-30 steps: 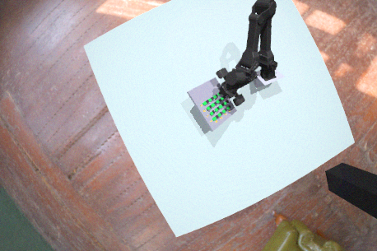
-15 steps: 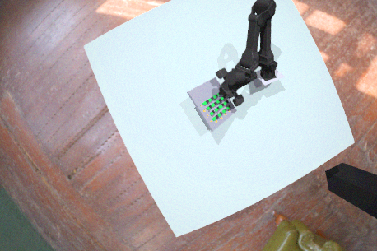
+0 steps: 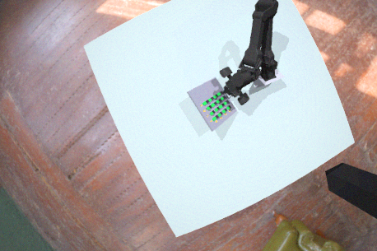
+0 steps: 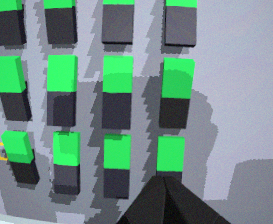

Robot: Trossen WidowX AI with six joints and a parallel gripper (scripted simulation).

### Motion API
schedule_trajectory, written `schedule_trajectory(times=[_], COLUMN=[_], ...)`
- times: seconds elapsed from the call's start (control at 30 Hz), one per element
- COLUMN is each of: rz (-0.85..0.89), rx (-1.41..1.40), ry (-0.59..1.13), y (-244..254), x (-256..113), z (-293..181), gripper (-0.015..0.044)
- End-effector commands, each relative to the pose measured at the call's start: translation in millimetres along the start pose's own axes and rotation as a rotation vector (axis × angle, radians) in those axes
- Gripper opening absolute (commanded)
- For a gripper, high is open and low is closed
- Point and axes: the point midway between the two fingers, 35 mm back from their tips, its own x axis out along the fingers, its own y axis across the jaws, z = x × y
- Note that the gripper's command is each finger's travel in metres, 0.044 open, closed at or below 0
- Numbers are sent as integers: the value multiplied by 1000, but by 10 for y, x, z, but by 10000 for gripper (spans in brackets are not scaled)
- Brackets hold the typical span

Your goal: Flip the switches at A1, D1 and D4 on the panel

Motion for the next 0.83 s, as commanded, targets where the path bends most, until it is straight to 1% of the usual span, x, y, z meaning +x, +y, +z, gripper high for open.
schedule_trajectory(times=[0.0,0.3,0.57,0.8], rz=[-11,-12,-9,-10], rx=[8,8,10,11], ry=[-28,-29,-30,-31], y=[-45,-42,327,371], x=[-380,-397,-470,-475], z=[-6,2,466,502], gripper=[0,0,0,0])
